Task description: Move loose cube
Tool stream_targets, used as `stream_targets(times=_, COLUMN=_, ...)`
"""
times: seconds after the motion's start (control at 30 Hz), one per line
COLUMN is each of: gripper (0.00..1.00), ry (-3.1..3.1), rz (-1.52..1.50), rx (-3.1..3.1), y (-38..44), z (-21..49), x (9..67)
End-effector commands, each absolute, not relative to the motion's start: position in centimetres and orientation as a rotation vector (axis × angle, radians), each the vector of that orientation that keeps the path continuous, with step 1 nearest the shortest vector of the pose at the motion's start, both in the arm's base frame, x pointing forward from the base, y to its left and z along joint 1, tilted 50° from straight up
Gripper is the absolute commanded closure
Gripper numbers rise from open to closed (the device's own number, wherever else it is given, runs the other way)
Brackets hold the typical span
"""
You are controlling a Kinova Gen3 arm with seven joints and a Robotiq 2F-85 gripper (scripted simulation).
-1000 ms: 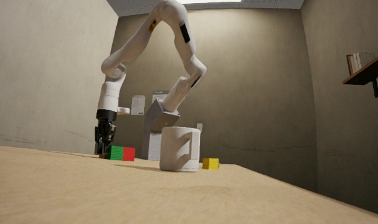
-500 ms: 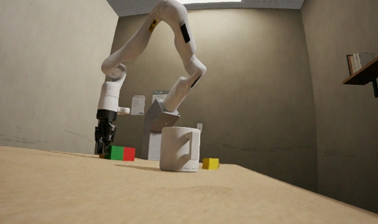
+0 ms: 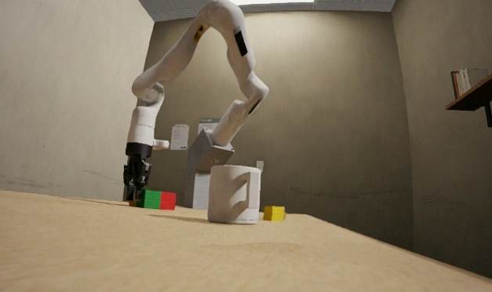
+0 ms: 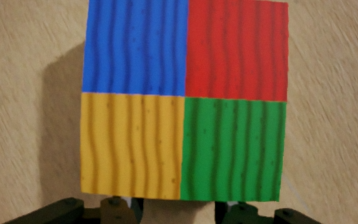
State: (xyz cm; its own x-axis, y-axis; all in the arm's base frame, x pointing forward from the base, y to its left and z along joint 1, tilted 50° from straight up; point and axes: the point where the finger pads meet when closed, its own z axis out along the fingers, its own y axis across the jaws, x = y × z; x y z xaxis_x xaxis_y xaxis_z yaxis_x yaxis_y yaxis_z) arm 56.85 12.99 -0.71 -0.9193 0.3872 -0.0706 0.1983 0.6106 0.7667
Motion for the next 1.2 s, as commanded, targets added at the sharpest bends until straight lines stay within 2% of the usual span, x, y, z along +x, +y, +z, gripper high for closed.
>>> stream_targets(times=0.0, gripper=0.48, ry=2.607, rz=1.199, rx=0.482, y=12.92, z=-0.68, x=56.86)
stream_targets(times=1.17, gripper=0.48, ry=2.607, rz=1.199, rx=0.482, y=12.51, z=-0.59, x=57.77)
